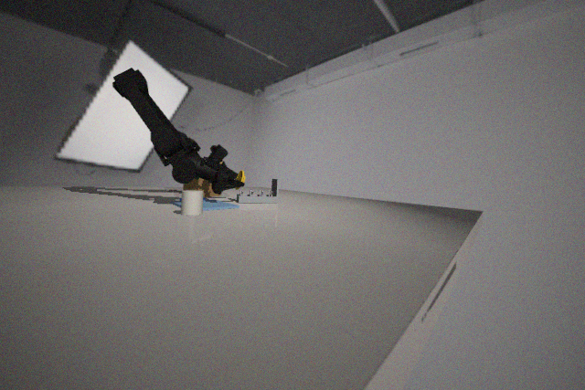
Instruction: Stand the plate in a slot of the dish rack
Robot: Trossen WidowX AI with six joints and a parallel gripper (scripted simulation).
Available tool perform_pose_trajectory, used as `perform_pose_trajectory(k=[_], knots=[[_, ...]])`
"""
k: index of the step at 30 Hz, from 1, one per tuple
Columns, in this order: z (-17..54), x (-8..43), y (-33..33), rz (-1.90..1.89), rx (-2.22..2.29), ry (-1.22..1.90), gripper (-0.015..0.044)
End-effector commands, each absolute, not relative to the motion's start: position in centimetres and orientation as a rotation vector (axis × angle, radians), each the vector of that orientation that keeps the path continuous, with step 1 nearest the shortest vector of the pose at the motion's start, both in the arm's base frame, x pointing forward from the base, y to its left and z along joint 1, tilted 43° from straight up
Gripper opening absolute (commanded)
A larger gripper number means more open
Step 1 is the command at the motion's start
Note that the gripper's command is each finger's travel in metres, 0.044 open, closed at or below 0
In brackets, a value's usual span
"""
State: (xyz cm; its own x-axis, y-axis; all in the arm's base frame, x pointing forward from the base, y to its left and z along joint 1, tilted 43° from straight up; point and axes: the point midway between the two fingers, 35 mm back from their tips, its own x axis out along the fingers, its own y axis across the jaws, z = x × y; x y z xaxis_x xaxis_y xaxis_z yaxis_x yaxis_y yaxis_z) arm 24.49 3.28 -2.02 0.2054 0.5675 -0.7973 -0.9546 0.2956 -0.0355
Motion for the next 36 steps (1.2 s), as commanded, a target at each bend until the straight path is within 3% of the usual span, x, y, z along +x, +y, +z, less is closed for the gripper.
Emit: perform_pose_trajectory(k=[1,10,36], knots=[[-1.8,24.6,2.9,1.173,-0.675,0.649,0.0000],[-1.2,24.6,2.0,1.166,-0.826,0.411,0.0000],[-2.8,25.6,3.9,1.167,-0.828,0.411,0.0000]])
